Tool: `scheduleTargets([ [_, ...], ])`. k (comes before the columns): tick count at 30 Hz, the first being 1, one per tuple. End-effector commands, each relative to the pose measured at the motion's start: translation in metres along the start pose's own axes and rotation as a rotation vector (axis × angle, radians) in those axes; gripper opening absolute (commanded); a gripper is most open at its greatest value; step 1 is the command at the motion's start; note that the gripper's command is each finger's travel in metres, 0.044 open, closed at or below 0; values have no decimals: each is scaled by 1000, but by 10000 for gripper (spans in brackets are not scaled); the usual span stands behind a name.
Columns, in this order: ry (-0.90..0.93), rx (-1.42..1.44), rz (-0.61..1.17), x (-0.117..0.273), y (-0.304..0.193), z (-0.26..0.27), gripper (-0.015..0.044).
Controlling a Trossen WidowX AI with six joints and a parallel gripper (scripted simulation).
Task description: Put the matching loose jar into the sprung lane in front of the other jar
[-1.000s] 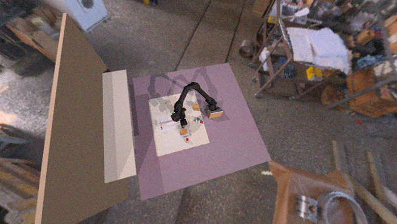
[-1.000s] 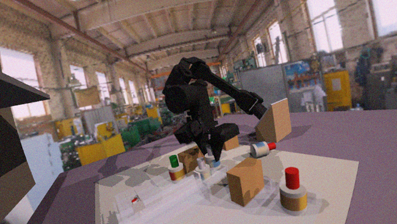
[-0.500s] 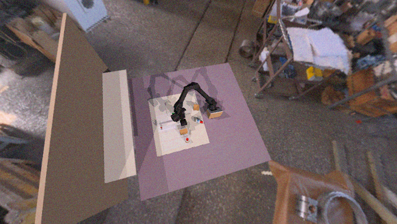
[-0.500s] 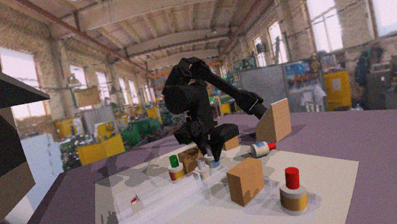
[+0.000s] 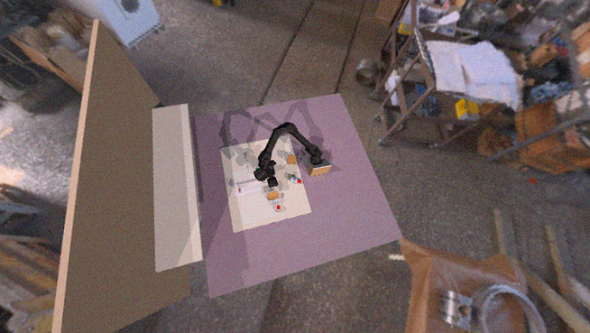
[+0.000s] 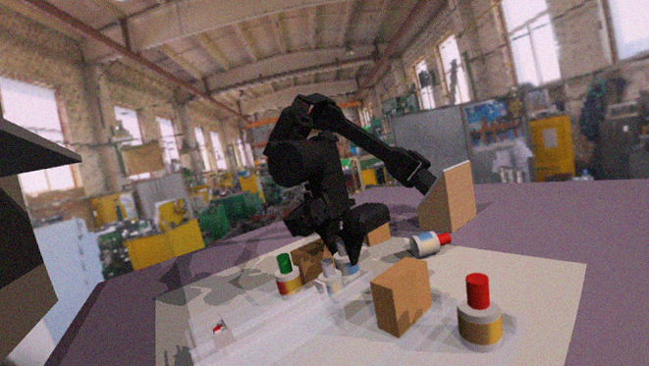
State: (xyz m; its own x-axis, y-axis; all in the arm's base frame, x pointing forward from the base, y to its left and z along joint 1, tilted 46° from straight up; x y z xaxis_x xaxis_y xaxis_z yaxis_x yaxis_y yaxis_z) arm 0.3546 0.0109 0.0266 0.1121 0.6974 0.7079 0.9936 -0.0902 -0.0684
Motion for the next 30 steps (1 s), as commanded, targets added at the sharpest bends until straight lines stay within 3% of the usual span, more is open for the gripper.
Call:
scheduleTargets([
  [1,-9,-9,-20,0,4,-1,0],
  [30,-9,-9,-20,-8,4,-1,0],
])
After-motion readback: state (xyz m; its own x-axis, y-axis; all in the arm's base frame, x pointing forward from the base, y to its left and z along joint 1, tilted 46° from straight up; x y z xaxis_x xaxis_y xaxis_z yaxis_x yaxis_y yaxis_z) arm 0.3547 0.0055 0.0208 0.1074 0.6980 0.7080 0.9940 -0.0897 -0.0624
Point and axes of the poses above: the point midway between the two fingers, 35 mm back from their tips, its own x axis back along the fingers, its own z axis across the jaws, y = z × x, the point moved 6 cm from there along x, back along the fingers, and after that the axes turned 3 degrees about x, right-handed, at the moved point
